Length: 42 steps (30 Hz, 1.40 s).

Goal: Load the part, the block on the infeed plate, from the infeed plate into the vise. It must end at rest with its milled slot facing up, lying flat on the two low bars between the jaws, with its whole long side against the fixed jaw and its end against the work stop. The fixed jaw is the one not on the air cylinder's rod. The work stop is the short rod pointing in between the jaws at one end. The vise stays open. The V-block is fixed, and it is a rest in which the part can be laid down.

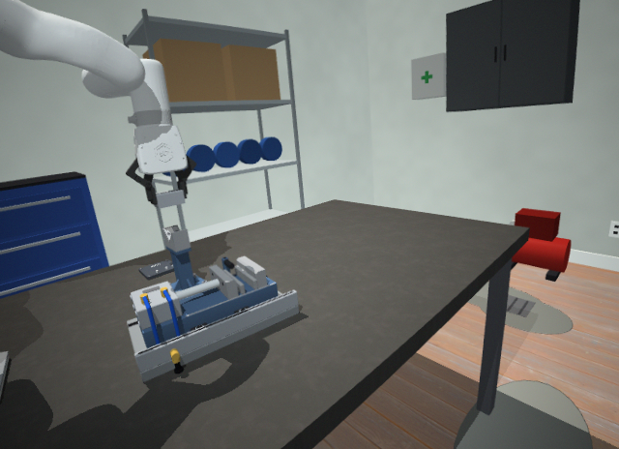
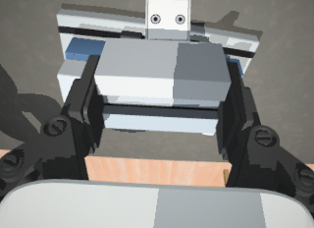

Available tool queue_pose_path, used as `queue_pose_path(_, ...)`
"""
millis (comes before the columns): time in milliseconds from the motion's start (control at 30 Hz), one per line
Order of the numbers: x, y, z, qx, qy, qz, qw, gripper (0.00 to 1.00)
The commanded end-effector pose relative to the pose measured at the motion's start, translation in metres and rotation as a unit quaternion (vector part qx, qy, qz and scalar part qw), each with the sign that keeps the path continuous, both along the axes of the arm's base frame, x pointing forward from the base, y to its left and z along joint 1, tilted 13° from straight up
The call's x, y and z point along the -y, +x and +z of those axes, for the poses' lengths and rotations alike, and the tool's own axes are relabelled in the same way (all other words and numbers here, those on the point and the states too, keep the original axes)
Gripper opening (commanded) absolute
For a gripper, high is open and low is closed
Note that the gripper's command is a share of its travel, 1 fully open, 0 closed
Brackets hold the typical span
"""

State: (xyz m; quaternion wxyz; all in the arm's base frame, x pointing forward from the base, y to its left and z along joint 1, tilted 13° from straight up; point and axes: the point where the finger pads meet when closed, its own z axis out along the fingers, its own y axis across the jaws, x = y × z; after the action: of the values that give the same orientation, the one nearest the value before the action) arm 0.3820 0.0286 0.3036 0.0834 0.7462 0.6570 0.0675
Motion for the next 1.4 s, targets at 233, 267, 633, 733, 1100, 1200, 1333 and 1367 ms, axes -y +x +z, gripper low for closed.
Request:
queue_pose_path(233,0.018,0.007,0.003,0.003,0.018,-0.080,0.997,0.00)
queue_pose_path(267,0.021,0.008,0.004,0.004,0.020,-0.091,0.996,0.00)
queue_pose_path(633,0.046,0.015,0.006,0.006,0.042,-0.196,0.980,0.00)
queue_pose_path(733,0.057,0.018,0.006,0.007,0.052,-0.241,0.969,0.00)
queue_pose_path(1100,0.091,0.024,0.009,0.011,0.080,-0.370,0.926,0.00)
queue_pose_path(1200,0.095,0.024,0.009,0.012,0.083,-0.384,0.920,0.00)
queue_pose_path(1333,0.109,0.026,0.010,0.014,0.093,-0.433,0.896,0.00)
queue_pose_path(1367,0.114,0.026,0.010,0.014,0.097,-0.448,0.888,0.00)
